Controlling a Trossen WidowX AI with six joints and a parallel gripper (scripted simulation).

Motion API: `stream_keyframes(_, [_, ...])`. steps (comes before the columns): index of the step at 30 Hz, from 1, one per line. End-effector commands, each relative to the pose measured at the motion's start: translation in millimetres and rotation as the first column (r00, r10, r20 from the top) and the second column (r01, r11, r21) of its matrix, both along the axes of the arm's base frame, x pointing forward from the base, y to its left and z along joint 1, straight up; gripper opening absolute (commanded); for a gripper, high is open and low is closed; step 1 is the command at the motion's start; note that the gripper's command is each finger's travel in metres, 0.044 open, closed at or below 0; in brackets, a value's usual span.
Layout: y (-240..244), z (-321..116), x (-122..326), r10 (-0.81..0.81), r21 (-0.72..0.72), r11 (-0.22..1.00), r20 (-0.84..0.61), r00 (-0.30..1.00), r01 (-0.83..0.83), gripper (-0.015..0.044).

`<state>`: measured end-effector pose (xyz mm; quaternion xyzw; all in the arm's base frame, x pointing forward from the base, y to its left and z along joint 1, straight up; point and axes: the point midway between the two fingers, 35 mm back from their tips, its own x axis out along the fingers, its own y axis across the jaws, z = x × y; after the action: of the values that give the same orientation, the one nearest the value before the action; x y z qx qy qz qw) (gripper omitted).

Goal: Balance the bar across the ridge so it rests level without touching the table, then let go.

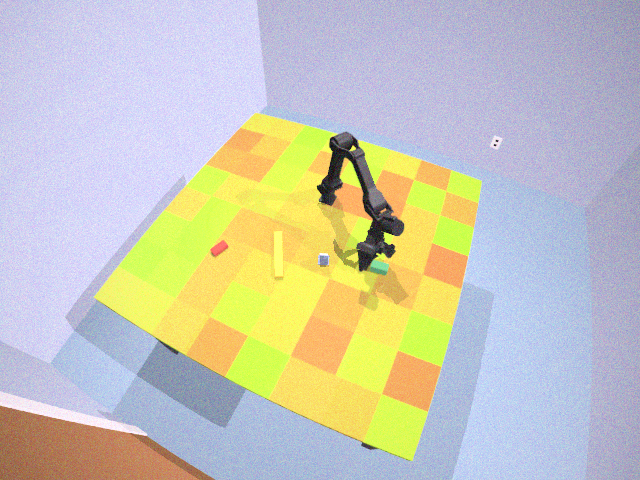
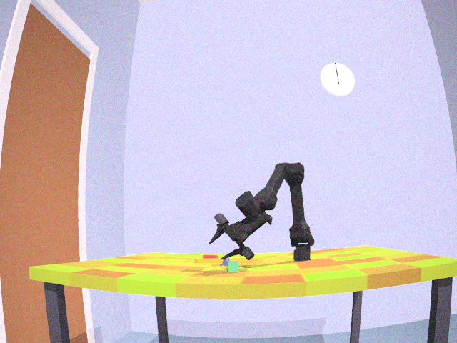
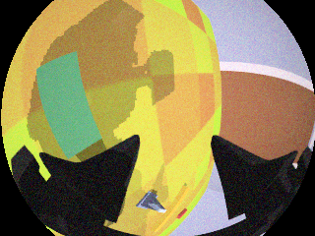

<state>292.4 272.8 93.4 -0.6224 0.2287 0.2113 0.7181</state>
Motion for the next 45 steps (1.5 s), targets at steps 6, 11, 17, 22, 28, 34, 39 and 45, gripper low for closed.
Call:
stream_keyframes(6, [-30.3,-0.2,26.1,-0.067,-0.003,0.998,-0.085,0.994,0.068,0.0315])
stream_keyframes(11, [-47.7,-0.6,36.8,-0.098,-0.005,0.995,-0.128,0.987,0.099,0.0315])
stream_keyframes(17, [-72.8,-2.1,50.5,-0.158,-0.015,0.987,-0.19,0.969,0.158,0.0315])
stream_keyframes(22, [-95.0,-2.9,60.0,-0.207,-0.021,0.978,-0.243,0.948,0.209,0.0315])
stream_keyframes(28, [-122.3,-3.3,68.8,-0.265,-0.027,0.962,-0.307,0.914,0.27,0.0315])
stream_keyframes(34, [-150.1,-3.1,74.6,-0.32,-0.03,0.943,-0.37,0.872,0.333,0.0315])
stream_keyframes(39, [-173.3,-2.3,77.3,-0.362,-0.031,0.922,-0.422,0.832,0.385,0.0315])
stream_keyframes(45, [-200.9,-0.7,78.0,-0.406,-0.03,0.893,-0.483,0.776,0.448,0.0315])
